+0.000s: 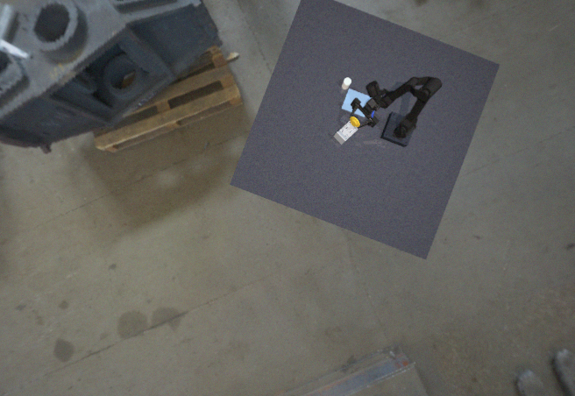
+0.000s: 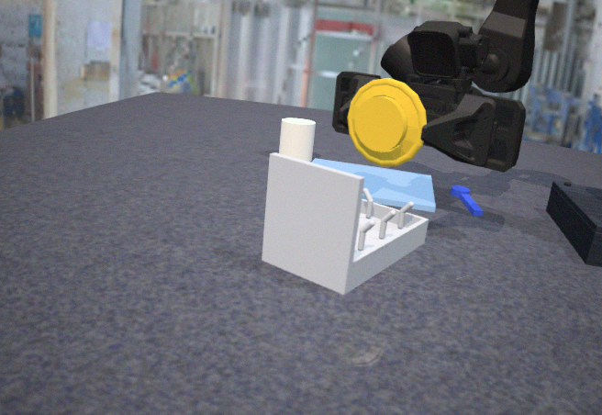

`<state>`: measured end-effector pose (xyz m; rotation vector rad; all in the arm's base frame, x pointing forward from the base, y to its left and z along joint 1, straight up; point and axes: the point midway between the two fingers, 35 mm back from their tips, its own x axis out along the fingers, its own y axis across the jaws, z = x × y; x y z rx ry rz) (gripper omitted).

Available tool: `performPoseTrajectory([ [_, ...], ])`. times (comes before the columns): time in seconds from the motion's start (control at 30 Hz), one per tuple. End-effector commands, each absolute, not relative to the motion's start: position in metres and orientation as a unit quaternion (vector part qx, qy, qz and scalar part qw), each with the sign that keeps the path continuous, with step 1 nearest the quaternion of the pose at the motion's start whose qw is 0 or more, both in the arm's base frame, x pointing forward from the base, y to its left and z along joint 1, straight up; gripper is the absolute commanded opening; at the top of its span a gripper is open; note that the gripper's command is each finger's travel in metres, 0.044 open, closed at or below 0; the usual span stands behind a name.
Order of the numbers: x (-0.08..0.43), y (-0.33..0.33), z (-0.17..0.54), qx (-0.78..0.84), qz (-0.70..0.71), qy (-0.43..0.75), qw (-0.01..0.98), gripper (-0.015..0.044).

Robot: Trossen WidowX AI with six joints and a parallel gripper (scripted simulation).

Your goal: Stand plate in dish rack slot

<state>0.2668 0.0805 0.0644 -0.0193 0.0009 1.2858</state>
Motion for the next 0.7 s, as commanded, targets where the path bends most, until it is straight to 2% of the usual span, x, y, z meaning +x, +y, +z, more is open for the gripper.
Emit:
performPoseTrajectory([
  [0.0, 0.264, 0.081, 0.065, -0.008, 0.601, -0.004, 0.799, 0.0],
  [0.67, 0.269, 0.083, 0.044, -0.007, 0.6, 0.004, 0.8, 0.0],
])
